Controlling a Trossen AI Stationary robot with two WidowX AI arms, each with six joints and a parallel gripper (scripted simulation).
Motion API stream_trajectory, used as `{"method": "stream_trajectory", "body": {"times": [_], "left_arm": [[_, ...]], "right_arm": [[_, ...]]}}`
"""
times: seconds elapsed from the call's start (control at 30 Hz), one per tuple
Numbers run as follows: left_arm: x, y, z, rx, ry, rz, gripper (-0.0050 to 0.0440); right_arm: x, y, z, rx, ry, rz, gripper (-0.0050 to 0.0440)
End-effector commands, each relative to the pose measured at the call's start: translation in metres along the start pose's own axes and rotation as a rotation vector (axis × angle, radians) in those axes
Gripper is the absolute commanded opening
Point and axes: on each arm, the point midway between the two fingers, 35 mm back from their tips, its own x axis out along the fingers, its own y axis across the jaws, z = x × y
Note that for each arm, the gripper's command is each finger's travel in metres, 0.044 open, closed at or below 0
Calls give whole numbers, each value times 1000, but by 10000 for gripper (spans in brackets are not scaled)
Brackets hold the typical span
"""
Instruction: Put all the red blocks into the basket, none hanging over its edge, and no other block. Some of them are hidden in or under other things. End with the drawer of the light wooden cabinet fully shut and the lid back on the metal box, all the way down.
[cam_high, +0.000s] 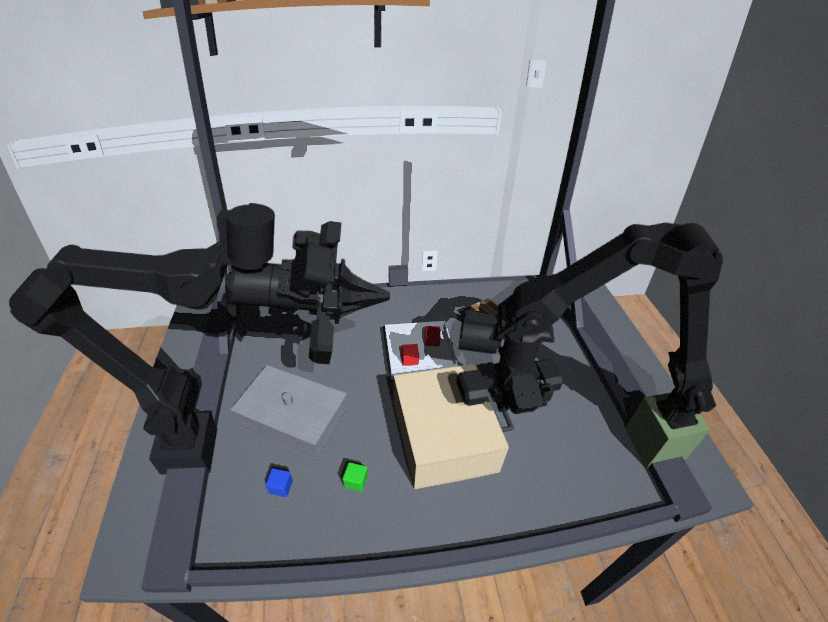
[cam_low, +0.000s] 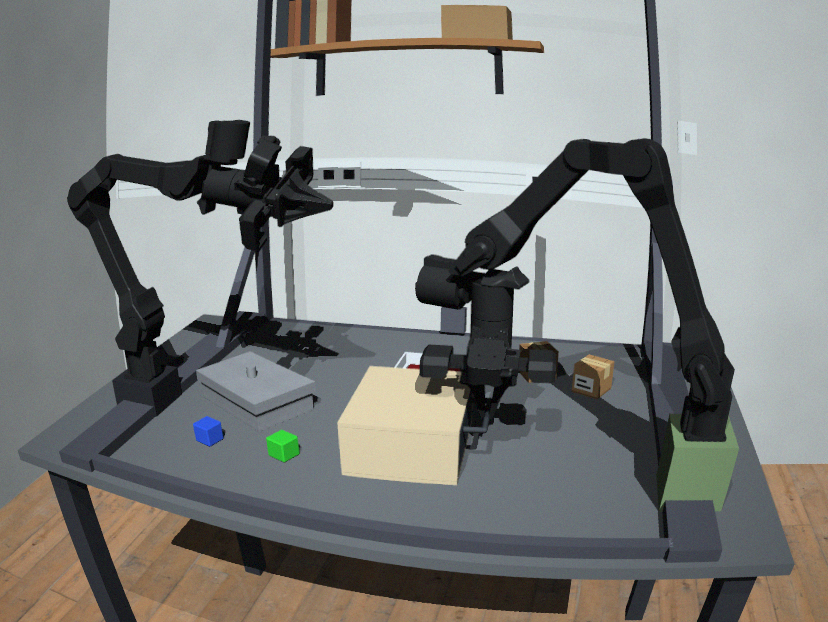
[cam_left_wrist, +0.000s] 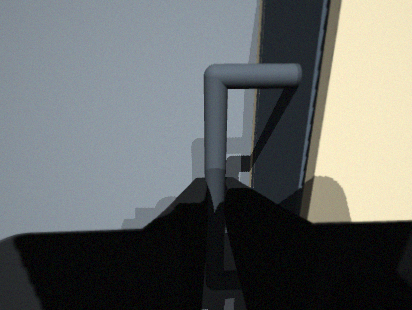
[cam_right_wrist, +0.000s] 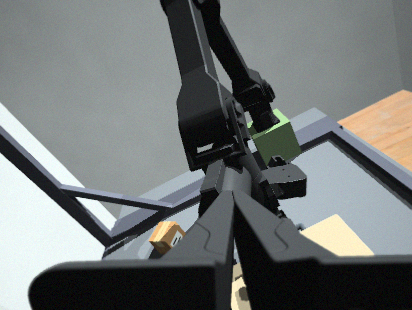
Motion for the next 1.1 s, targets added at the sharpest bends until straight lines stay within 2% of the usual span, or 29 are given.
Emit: {"method": "stream_trajectory", "body": {"times": [0.0, 0.1, 0.37, 0.7, 0.77, 0.83, 0.93, 1.07], "left_arm": [[-11, -9, -3, -2, 15, -43, -50], [-11, -9, -3, -2, 15, -43, -50], [-11, -9, -3, -2, 15, -43, -50], [-11, -9, -3, -2, 15, -43, -50], [-11, -9, -3, -2, 15, -43, -50], [-11, -9, -3, -2, 15, -43, -50], [-11, -9, -3, -2, 15, -43, -50], [-11, -9, -3, -2, 15, -43, -50]], "right_arm": [[14, -2, 13, 176, 59, -51, -27], [26, -8, 11, 305, 110, -102, -50], [41, -16, 5, 465, 168, -178, -50], [76, -41, -11, 921, 265, -439, -50], [76, -41, -11, 921, 265, -439, -50], [81, -47, -16, 1003, 272, -496, -50], [83, -49, -18, 1033, 276, -520, -50], [95, -62, -28, 1223, 273, -663, -50]]}}
